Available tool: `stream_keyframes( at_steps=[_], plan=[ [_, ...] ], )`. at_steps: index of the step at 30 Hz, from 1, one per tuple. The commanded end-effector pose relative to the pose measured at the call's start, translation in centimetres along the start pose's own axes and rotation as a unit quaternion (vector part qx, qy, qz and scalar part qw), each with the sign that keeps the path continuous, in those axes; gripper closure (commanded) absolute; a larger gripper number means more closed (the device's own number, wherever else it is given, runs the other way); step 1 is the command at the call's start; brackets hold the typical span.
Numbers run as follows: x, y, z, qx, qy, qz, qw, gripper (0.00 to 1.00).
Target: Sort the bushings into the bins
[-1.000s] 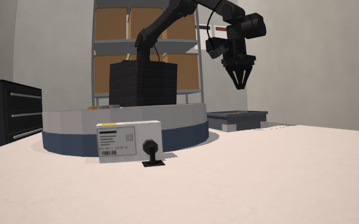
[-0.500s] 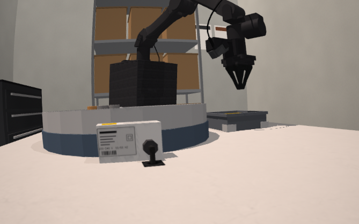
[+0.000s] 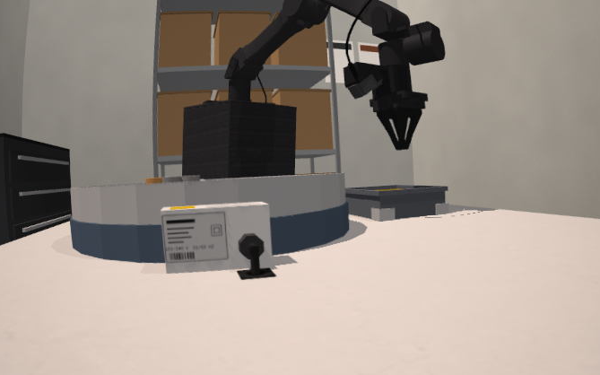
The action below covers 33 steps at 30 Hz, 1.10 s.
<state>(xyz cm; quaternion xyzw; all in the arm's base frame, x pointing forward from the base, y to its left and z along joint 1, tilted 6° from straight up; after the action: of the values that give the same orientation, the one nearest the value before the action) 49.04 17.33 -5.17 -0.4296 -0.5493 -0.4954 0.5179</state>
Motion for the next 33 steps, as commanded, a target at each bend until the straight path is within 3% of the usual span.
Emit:
stream_keyframes(
  at_steps=[1,25,27,29,33],
  plan=[
    [0.1,-0.2,0.0,0.001,-0.004,0.006,1.0,0.85],
    [0.1,-0.2,-0.1,0.001,-0.004,0.006,1.0,0.86],
    [0.2,-0.4,-0.4,0.0,-0.004,0.006,1.0,0.86],
    [0.9,0.2,-0.8,-0.001,-0.001,-0.01,1.0,0.86],
    [0.9,-0.4,-1.9,-0.001,0.001,-0.01,1.0,0.86]
  ],
)
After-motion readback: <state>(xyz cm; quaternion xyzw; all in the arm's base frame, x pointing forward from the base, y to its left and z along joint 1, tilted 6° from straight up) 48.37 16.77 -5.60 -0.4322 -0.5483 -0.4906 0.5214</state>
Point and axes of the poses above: the point where the finger pads meet when closed, its own x axis back along the fingers, its own y axis across the jaws, z = x × y, the point moved 5 cm from there along x, back along the fingers, and after that the axes turned 5 degrees about x, right-handed, at the moved point
